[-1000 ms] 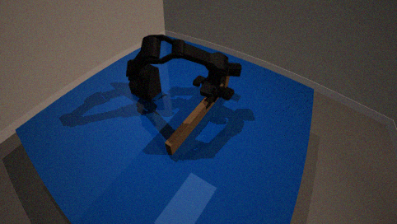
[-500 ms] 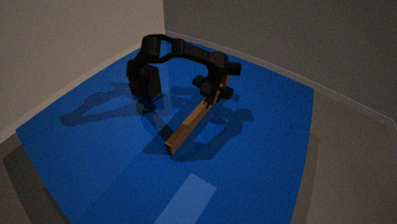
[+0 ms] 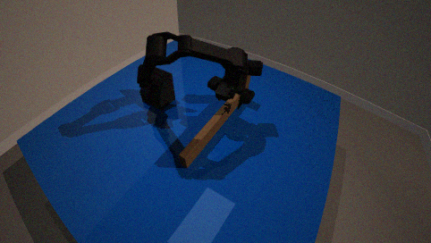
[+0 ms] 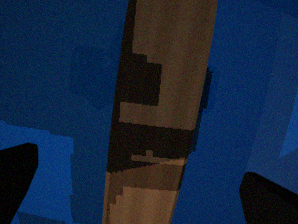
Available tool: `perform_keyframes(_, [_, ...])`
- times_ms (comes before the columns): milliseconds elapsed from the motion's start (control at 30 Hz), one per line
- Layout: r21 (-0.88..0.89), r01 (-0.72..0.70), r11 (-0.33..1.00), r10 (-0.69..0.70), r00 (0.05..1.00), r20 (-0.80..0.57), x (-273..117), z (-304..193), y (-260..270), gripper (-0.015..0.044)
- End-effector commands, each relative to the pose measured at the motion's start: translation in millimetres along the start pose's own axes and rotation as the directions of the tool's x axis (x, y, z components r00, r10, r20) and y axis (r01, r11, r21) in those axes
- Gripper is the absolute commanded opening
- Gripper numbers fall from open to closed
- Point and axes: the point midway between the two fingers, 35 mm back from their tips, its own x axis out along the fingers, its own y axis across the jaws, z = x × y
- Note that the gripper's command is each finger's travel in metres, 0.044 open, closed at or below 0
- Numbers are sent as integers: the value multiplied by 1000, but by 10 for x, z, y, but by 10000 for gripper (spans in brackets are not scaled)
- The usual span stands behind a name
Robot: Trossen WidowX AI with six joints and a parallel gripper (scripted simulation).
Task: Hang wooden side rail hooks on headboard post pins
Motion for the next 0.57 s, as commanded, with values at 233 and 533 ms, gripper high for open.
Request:
perform_keyframes(233, [9, -4, 1000, 4, 1000, -2, -20, 119, 23, 440])
perform_keyframes(533, [9, -4, 1000, 4, 1000, -2, -20, 119, 23, 440])
